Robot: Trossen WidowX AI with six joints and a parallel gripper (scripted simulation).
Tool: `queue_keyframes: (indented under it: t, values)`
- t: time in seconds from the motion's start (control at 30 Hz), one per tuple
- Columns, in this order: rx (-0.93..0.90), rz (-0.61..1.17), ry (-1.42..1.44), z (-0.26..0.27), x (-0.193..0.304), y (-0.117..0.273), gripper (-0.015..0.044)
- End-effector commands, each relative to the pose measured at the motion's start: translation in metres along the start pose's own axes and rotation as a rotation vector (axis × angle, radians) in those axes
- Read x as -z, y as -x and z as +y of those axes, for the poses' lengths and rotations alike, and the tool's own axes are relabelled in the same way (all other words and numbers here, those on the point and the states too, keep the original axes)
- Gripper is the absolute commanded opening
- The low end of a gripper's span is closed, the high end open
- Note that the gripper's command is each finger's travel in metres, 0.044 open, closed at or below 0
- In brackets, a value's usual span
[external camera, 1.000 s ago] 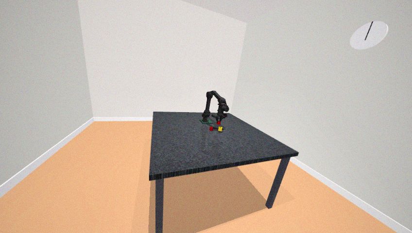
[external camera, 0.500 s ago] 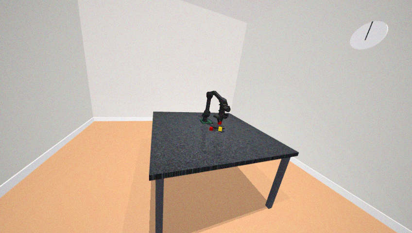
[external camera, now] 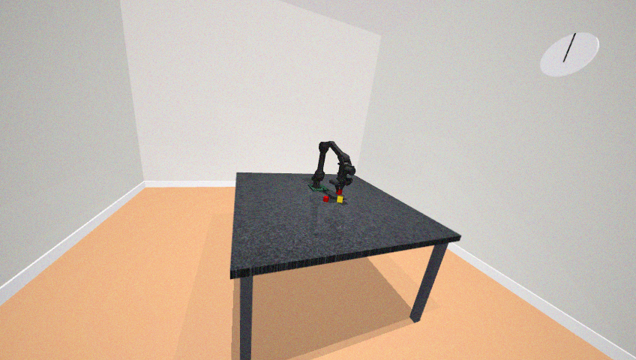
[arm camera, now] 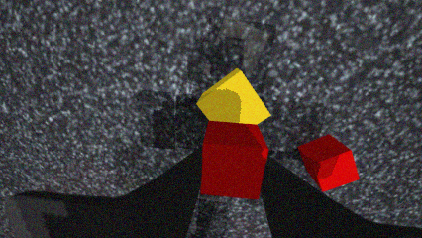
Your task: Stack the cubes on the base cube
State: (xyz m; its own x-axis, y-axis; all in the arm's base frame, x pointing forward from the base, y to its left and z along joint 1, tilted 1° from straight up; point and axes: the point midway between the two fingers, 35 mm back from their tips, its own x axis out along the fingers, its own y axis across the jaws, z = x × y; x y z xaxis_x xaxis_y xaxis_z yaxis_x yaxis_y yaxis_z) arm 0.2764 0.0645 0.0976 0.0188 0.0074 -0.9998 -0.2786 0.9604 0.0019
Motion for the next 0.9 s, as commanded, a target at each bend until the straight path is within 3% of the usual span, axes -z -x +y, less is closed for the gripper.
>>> queue_keyframes:
  t: [0.0, 0.87]
  values:
    - [-0.004, 0.006, 0.005, 0.001, 0.001, -0.0087, 0.0105]
    - [-0.004, 0.006, 0.002, 0.0011, 0.001, -0.0113, 0.0105]
